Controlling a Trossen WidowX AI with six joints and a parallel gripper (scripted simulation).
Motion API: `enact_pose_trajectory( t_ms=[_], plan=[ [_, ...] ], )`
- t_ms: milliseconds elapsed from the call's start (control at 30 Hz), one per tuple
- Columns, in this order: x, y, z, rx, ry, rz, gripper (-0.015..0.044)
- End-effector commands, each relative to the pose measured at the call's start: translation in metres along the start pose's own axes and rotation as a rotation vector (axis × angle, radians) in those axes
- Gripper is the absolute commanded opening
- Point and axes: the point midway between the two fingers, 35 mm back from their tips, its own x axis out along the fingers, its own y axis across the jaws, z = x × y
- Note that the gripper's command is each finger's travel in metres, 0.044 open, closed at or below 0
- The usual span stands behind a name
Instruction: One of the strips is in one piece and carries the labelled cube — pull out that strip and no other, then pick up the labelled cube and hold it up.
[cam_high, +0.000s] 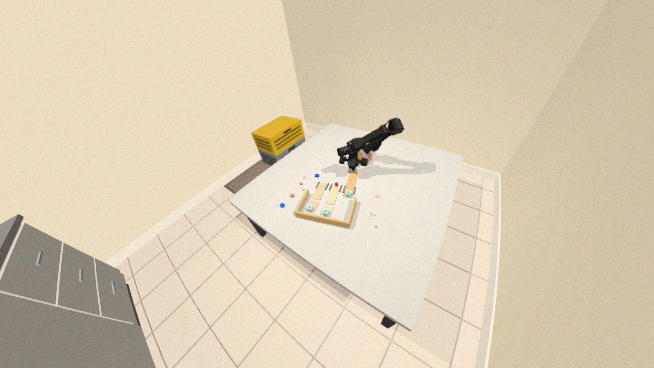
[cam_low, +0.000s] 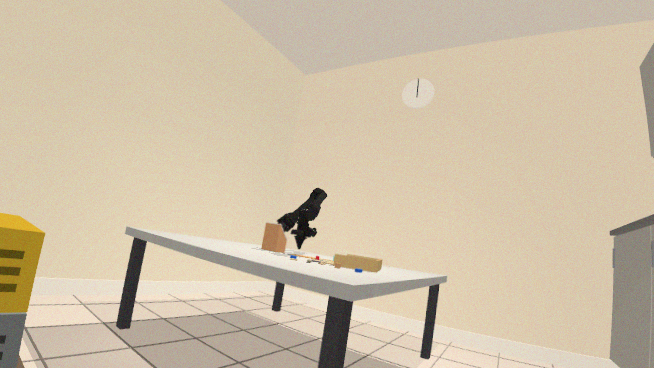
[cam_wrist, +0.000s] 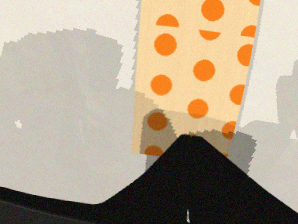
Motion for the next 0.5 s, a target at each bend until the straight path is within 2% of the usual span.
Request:
enact_pose_trajectory(
  t_ms=[0,133,467],
  plan=[
    [-0.009,0.0,0.0,-0.005,0.009,0.0,0.0],
    [-0.008,0.0,0.02,0.085,0.008,0.0,0.0105],
    [-0.012,0.001,0.053,0.092,0.007,0.0,0.0368]
  ],
)
